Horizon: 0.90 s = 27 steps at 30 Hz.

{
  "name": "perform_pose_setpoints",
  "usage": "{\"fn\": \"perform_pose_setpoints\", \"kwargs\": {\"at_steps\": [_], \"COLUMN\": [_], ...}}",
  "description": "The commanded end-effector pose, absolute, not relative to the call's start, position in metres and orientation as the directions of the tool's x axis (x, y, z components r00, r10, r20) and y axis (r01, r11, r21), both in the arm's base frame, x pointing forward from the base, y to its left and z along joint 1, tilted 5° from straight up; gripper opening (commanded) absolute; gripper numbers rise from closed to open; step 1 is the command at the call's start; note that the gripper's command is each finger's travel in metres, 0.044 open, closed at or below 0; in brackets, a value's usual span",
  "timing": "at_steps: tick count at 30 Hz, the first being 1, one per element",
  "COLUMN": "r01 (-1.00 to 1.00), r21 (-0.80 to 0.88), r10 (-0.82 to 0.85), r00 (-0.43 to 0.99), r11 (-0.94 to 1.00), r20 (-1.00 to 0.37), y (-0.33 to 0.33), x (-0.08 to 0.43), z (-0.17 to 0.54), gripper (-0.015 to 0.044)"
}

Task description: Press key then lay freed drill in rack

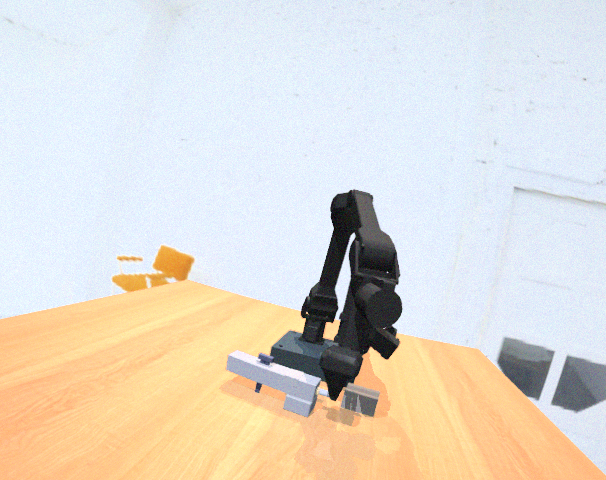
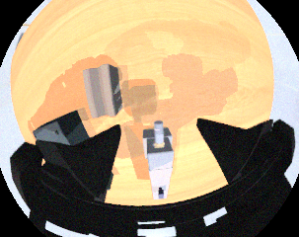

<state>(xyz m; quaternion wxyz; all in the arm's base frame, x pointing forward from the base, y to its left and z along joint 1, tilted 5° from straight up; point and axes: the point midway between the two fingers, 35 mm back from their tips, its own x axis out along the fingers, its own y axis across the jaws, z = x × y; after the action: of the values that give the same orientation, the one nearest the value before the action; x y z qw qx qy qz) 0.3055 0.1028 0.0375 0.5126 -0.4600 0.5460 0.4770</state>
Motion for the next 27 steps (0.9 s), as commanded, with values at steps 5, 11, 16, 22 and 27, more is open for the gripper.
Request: {"fn": "perform_pose_setpoints", "kwargs": {"at_steps": [5,11,16,22,27], "r01": [-0.992,-0.992,-0.992,-0.992,-0.992], "r21": [0.05,0.05,0.051,0.051,0.051], "r10": [-0.011,-0.012,-0.012,-0.012,-0.012], "r00": [-0.052,-0.052,-0.052,-0.052,-0.052], "r11": [0.118,0.118,0.118,0.118,0.118], "r20": [-0.999,-0.999,-0.999,-0.999,-0.999], "y": [0.1,0.098,0.095,0.093,0.09], "x": [0.305,0.305,0.304,0.303,0.302], "z": [0.027,0.018,0.01,0.001,-0.007], "gripper": [0.044,0.044,0.044,0.044,0.044]}}
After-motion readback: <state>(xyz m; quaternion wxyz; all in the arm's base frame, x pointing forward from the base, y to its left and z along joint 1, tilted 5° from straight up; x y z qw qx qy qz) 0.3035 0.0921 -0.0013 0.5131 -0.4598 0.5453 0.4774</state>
